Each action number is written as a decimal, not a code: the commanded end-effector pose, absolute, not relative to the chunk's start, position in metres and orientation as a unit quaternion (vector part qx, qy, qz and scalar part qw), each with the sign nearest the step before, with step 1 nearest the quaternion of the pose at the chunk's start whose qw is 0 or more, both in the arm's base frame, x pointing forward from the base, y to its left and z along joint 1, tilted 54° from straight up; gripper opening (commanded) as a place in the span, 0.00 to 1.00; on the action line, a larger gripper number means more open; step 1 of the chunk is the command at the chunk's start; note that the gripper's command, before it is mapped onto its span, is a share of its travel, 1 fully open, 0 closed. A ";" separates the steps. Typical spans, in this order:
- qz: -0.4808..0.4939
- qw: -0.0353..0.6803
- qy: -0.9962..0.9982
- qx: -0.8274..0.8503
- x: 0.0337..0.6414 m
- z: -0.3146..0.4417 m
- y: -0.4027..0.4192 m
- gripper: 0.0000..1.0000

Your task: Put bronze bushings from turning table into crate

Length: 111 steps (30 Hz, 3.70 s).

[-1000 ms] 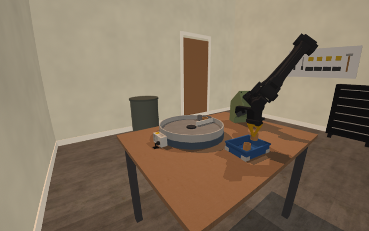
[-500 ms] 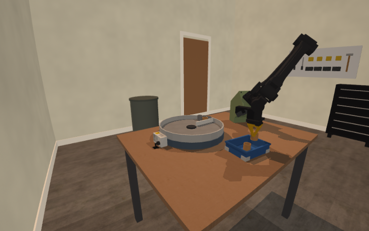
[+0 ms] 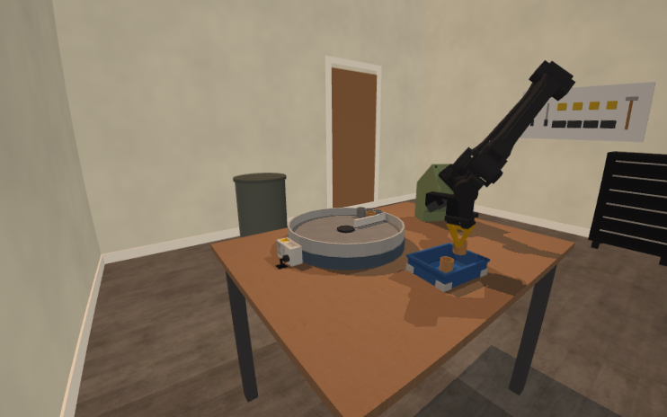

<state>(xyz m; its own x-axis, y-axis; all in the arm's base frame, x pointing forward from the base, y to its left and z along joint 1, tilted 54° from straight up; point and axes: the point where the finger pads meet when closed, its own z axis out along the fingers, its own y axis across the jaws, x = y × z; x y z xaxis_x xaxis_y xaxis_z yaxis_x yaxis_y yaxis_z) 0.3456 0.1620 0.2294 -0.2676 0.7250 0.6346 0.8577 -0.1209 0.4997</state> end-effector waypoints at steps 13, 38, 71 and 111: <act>-0.451 0.072 -0.657 -0.600 0.356 0.222 0.176 0.00; -0.457 0.067 -0.657 -0.596 0.367 0.214 0.192 0.00; -0.458 0.065 -0.655 -0.598 0.369 0.215 0.189 0.00; -0.457 0.067 -0.656 -0.597 0.369 0.209 0.194 0.00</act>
